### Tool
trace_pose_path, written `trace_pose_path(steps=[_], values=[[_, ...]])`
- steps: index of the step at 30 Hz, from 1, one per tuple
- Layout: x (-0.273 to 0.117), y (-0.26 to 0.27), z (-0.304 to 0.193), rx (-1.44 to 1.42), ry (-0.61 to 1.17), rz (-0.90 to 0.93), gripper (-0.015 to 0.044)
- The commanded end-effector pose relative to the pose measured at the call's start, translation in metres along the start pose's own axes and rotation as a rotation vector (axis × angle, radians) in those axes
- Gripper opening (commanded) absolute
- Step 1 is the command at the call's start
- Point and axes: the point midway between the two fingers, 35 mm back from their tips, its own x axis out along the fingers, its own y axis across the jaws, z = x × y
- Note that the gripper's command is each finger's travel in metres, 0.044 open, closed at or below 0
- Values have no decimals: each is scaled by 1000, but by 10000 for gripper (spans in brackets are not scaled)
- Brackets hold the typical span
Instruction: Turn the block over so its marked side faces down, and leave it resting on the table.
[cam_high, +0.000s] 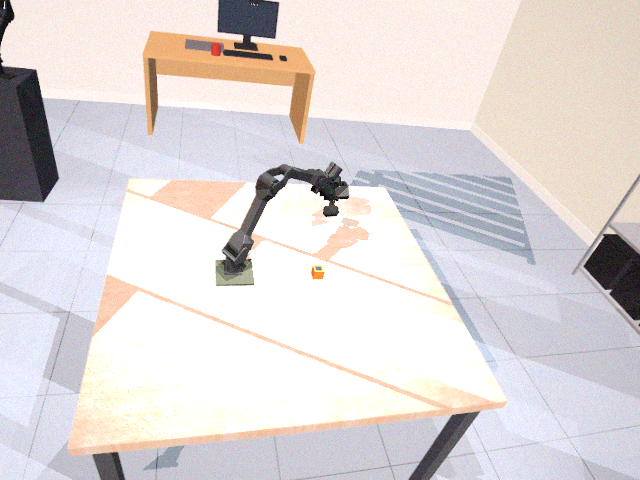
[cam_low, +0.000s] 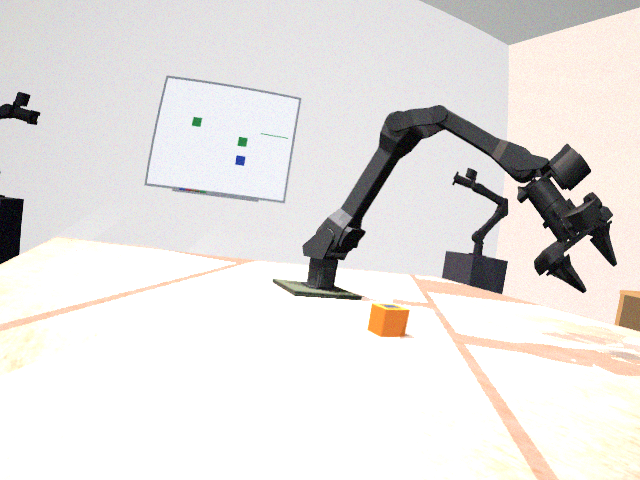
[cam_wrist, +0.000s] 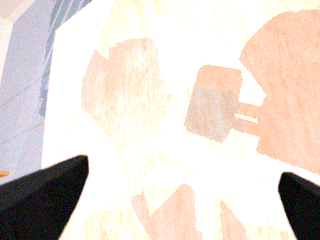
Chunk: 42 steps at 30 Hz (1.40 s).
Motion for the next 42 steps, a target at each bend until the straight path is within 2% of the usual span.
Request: trace_pose_path(steps=[1, 10, 19, 26, 31, 42], values=[[-20, -63, 35, -91, 29, -156, 440], [-98, -197, 61, -254, 275, -447, 440], [-191, -288, 51, -369, 605, -540, 440], [-194, -290, 51, -371, 612, -540, 440], [-171, -309, 37, -371, 612, -539, 440], [-159, -321, 30, -371, 612, -540, 440]])
